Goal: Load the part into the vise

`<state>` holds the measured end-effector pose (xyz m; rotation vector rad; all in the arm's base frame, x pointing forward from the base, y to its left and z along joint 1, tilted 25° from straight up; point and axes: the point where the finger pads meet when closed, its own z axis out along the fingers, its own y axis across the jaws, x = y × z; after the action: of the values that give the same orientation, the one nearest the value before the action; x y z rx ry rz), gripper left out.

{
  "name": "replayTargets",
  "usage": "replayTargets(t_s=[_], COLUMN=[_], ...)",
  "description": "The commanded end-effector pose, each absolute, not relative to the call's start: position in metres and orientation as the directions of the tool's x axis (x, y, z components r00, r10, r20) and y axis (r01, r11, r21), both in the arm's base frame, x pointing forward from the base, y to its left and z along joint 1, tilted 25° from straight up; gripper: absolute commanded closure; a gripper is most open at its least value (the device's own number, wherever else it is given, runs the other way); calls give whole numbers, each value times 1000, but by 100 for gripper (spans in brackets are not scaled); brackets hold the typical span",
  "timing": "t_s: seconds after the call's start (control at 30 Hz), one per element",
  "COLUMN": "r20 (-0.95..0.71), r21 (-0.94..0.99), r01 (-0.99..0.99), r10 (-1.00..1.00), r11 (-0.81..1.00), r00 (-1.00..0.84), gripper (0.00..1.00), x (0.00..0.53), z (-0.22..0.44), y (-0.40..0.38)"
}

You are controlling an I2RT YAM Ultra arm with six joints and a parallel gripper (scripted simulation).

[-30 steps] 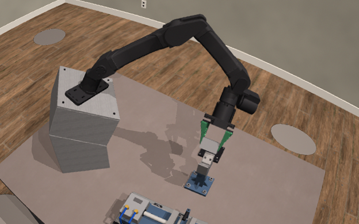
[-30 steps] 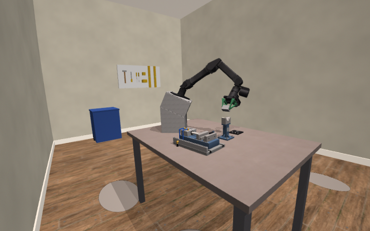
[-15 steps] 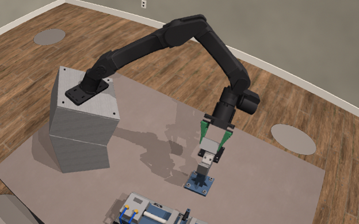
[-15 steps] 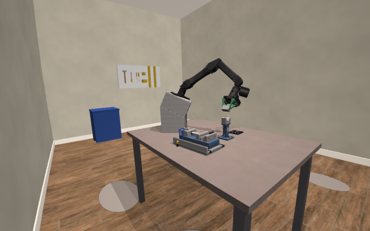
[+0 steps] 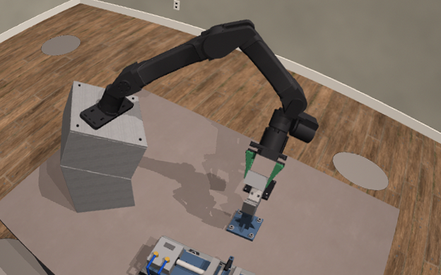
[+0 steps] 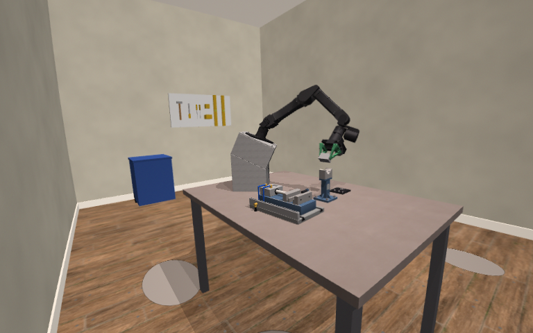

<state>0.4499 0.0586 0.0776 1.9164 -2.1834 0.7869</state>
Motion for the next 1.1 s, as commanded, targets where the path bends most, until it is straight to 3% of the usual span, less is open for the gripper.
replayTargets(t_s=[0.0,1.07], r20=[428,431], r21=[-343,-336], r01=[-938,-940], r10=[-879,-877], r11=[58,62], r00=[-211,-212], gripper=[100,100], x=[460,470], z=[92,60], y=[59,66])
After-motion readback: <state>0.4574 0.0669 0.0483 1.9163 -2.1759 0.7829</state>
